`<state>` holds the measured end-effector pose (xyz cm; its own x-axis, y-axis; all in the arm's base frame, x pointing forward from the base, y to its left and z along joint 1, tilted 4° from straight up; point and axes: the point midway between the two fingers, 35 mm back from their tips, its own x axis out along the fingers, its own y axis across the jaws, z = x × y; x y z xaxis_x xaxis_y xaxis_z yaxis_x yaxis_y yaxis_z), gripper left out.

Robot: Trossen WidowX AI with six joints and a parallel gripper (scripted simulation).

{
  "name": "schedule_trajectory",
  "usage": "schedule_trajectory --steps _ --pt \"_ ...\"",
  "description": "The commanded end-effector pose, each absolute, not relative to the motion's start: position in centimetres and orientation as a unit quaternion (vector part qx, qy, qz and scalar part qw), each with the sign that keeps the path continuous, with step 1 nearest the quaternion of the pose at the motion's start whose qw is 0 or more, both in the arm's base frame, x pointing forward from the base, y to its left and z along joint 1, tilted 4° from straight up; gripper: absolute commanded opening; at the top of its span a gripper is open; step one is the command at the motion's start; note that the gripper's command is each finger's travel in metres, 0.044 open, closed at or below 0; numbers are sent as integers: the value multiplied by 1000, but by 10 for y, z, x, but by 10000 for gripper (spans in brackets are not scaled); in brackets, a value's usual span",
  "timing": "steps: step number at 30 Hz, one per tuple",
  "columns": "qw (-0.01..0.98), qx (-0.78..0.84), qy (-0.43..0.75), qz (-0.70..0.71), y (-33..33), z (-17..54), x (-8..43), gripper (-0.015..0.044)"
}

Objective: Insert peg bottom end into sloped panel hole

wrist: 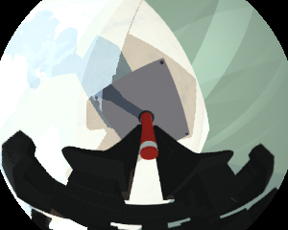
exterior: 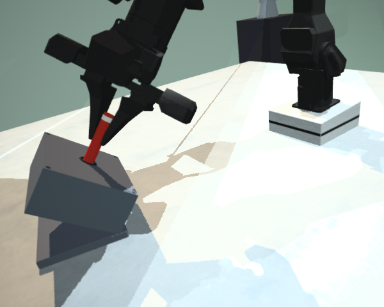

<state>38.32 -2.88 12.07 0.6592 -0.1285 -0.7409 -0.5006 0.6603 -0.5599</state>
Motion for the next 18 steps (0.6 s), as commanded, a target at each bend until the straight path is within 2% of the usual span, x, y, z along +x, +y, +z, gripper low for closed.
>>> schedule_trajectory --steps 1,18 --pt "820 -398 395 116 -29 118 386 0" --pt "820 -398 395 116 -29 113 392 0"
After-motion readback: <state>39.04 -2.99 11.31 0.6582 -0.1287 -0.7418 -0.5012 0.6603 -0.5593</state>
